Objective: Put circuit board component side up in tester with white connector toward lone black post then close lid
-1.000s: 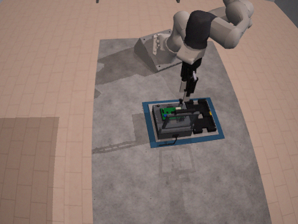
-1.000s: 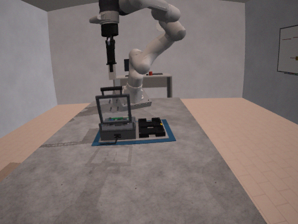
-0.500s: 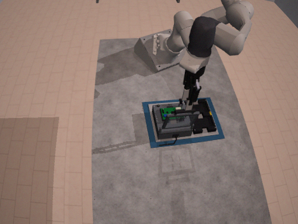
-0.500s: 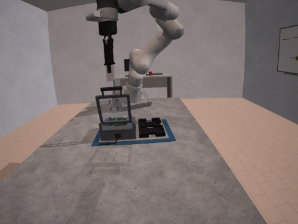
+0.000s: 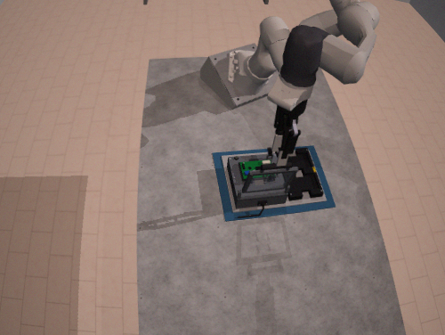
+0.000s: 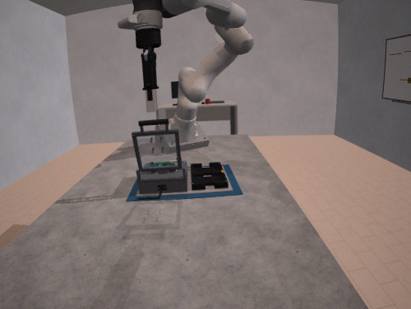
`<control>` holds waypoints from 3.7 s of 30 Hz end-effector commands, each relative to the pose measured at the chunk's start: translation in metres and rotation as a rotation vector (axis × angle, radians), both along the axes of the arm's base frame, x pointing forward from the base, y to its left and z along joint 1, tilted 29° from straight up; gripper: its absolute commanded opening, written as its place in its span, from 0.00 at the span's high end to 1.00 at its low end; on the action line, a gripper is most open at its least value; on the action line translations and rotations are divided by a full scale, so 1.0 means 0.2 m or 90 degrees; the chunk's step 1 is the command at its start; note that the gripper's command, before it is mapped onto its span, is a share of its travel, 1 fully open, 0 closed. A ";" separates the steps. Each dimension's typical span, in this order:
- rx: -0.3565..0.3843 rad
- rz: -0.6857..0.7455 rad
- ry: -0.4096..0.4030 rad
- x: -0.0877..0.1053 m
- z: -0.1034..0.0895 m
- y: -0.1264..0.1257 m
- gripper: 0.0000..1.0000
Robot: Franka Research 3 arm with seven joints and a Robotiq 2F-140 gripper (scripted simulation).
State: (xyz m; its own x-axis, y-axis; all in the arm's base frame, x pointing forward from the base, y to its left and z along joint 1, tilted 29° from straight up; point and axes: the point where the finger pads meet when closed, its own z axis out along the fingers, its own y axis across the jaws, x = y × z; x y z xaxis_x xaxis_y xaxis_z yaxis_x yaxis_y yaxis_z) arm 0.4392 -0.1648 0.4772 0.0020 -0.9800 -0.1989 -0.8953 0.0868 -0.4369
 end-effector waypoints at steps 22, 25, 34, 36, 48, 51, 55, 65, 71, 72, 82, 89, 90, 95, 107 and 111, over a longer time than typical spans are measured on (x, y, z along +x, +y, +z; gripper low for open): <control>0.004 -0.006 -0.001 0.02 -0.01 0.00 0.70; 0.004 -0.006 -0.001 0.02 -0.01 0.00 0.70; 0.004 -0.006 -0.001 0.02 -0.01 0.00 0.70; 0.004 -0.006 -0.001 0.02 -0.01 0.00 0.70; 0.004 -0.006 -0.001 0.02 -0.01 0.00 0.70; 0.004 -0.006 -0.001 0.02 -0.01 0.00 0.70; 0.004 -0.006 -0.001 0.02 -0.01 0.00 0.70; 0.004 -0.006 -0.001 0.02 -0.01 0.00 0.70; 0.004 -0.006 -0.001 0.02 -0.01 0.00 0.70; 0.004 -0.006 -0.001 0.02 -0.01 0.00 0.70; 0.004 -0.006 -0.001 0.02 -0.02 0.00 0.70; 0.004 -0.006 -0.001 0.03 -0.04 0.01 0.70; 0.004 -0.006 -0.001 0.03 -0.05 0.01 0.70; 0.004 -0.006 -0.001 0.05 -0.08 0.02 0.70; 0.004 -0.006 -0.001 0.09 -0.15 0.03 0.70; 0.004 -0.006 -0.001 0.11 -0.18 0.04 0.70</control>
